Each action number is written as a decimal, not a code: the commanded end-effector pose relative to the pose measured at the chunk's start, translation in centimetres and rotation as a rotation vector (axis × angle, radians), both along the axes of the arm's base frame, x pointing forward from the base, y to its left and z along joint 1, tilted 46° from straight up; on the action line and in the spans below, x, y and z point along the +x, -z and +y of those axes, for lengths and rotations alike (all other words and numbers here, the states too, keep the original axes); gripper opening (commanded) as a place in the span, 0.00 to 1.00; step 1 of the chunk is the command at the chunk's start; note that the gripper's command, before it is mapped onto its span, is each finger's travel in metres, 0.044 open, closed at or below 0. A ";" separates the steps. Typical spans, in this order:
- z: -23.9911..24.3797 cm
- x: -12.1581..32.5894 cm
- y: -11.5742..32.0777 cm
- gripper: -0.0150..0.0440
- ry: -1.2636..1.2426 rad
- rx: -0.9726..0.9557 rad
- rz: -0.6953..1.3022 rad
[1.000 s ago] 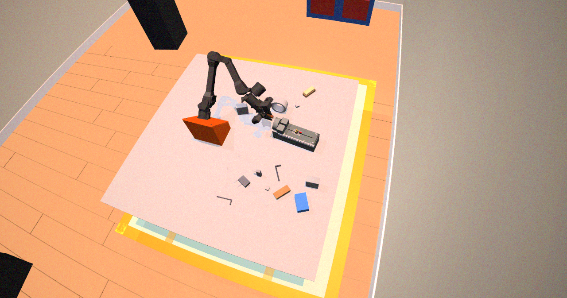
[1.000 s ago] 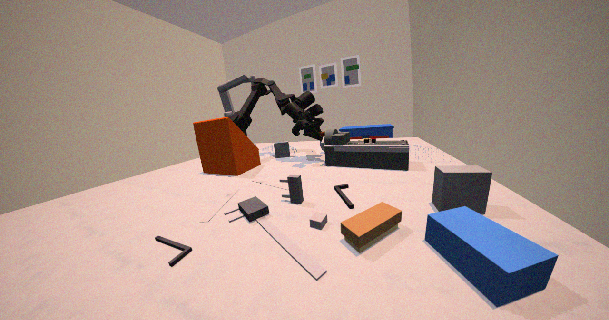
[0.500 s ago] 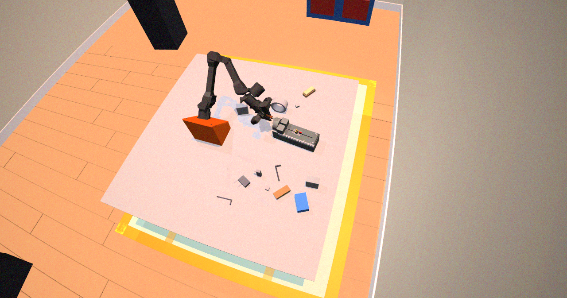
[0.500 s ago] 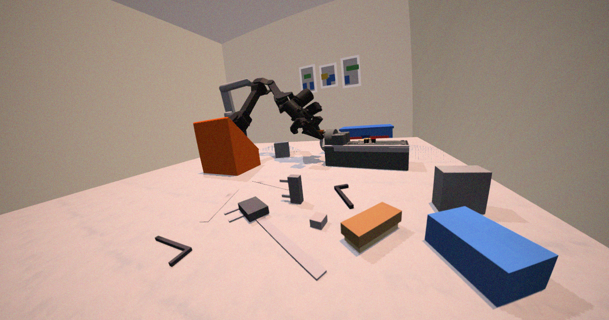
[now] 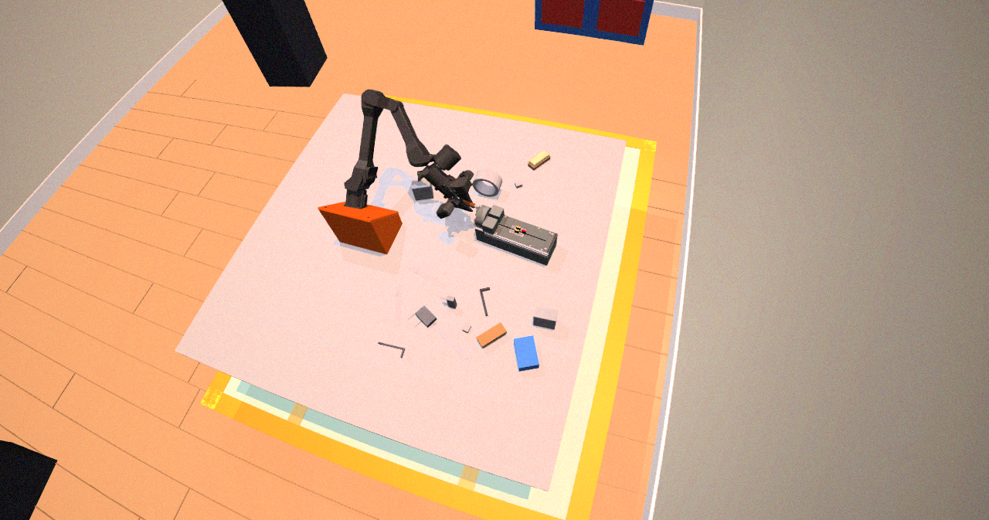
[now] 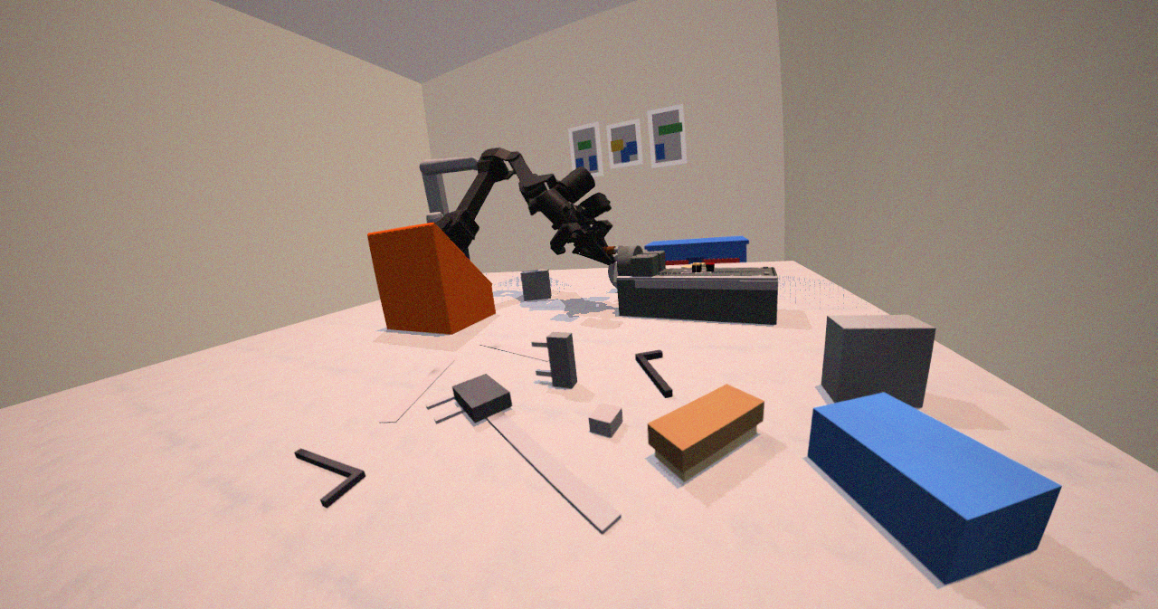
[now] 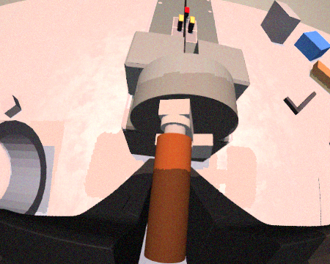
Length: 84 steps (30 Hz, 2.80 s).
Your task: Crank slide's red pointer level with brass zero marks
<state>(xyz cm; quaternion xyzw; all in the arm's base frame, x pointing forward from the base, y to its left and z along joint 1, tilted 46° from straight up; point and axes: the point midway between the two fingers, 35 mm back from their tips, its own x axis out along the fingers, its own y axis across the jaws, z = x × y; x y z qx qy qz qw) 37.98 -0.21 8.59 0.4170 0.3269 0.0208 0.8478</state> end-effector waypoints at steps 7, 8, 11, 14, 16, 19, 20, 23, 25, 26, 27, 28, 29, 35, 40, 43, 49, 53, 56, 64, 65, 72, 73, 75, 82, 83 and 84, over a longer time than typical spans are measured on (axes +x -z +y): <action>-0.8 -0.3 0.6 0.25 0.019 -0.004 0.009; -0.9 -0.3 0.6 0.25 0.019 -0.004 0.009; -0.9 -0.3 0.6 0.25 0.019 -0.004 0.009; -0.9 -0.4 0.7 0.25 0.019 -0.004 0.009; -0.9 -0.4 0.7 0.25 0.019 -0.004 0.009; -0.9 -0.4 0.8 0.25 0.019 -0.004 0.009; -0.9 -0.4 0.8 0.25 0.019 -0.004 0.009; -1.0 -0.4 0.8 0.25 0.019 -0.004 0.009; -1.0 -0.4 0.9 0.25 0.019 -0.004 0.009; -1.0 -0.4 0.9 0.25 0.019 -0.004 0.009; -1.0 -0.4 0.9 0.25 0.019 -0.004 0.009; -1.0 -0.4 0.9 0.25 0.019 -0.004 0.009; -1.0 -0.4 0.9 0.25 0.019 -0.004 0.009; -1.0 -0.4 1.0 0.25 0.019 -0.004 0.009; -1.1 -0.4 1.0 0.25 0.019 -0.004 0.009; -1.1 -0.4 1.1 0.25 0.019 -0.004 0.009; -1.1 -0.5 1.1 0.25 0.019 -0.004 0.009; -1.1 -0.5 1.2 0.25 0.019 -0.004 0.009; -1.1 -0.5 1.2 0.25 0.019 -0.004 0.009; -1.2 -0.5 1.3 0.25 0.019 -0.004 0.009; -1.2 -0.5 1.3 0.25 0.019 -0.004 0.009; -1.2 -0.5 1.3 0.25 0.019 -0.004 0.009; -1.2 -0.5 1.3 0.25 0.019 -0.004 0.009; -1.2 -0.5 1.4 0.25 0.019 -0.004 0.009; -1.2 -0.5 1.4 0.25 0.019 -0.004 0.009; -1.3 -0.5 1.4 0.25 0.019 -0.004 0.009; -1.3 -0.5 1.5 0.25 0.019 -0.004 0.009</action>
